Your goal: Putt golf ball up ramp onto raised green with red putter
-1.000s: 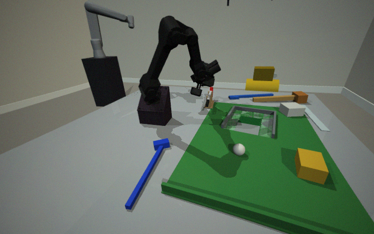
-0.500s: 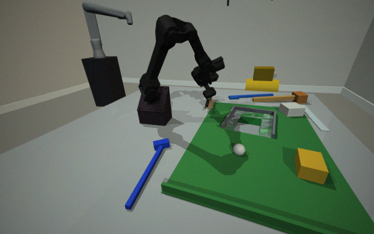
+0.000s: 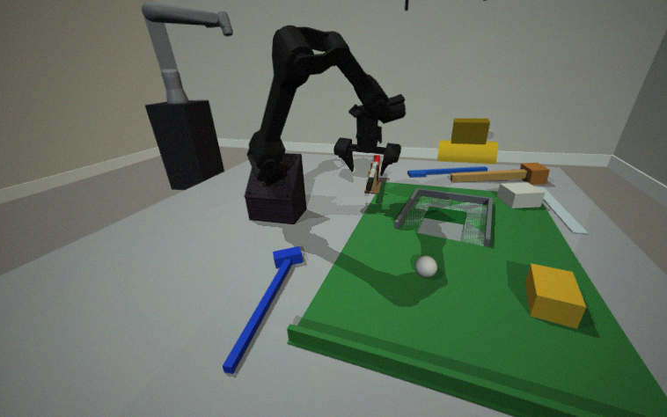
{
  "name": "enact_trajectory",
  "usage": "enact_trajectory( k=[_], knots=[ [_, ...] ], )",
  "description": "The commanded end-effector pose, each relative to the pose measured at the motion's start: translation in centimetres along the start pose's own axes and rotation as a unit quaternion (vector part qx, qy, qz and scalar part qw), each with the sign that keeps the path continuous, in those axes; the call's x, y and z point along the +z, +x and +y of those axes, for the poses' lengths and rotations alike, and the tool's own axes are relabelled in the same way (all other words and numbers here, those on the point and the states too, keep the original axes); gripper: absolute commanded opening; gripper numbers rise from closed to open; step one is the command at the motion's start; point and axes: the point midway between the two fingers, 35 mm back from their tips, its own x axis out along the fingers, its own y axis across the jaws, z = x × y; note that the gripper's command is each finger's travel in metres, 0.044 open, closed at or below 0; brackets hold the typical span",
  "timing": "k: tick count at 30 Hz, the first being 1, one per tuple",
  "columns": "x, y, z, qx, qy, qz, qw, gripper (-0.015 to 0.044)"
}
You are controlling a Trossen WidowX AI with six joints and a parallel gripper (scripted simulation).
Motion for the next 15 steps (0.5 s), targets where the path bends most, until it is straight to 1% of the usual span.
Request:
enact_trajectory(
  k=[1,7,12,15],
  knots=[
    [-0.9,-1.2,-1.1,-0.019,-0.07,0.027,0.997,0.044],
    [-0.9,-1.2,-1.1,-0.019,-0.07,0.027,0.997,0.044],
    [-1.6,0.7,-1.3,-0.019,-0.07,0.027,0.997,0.044],
    [-1.7,1.0,-1.3,-0.019,-0.07,0.027,0.997,0.044]
  ],
)
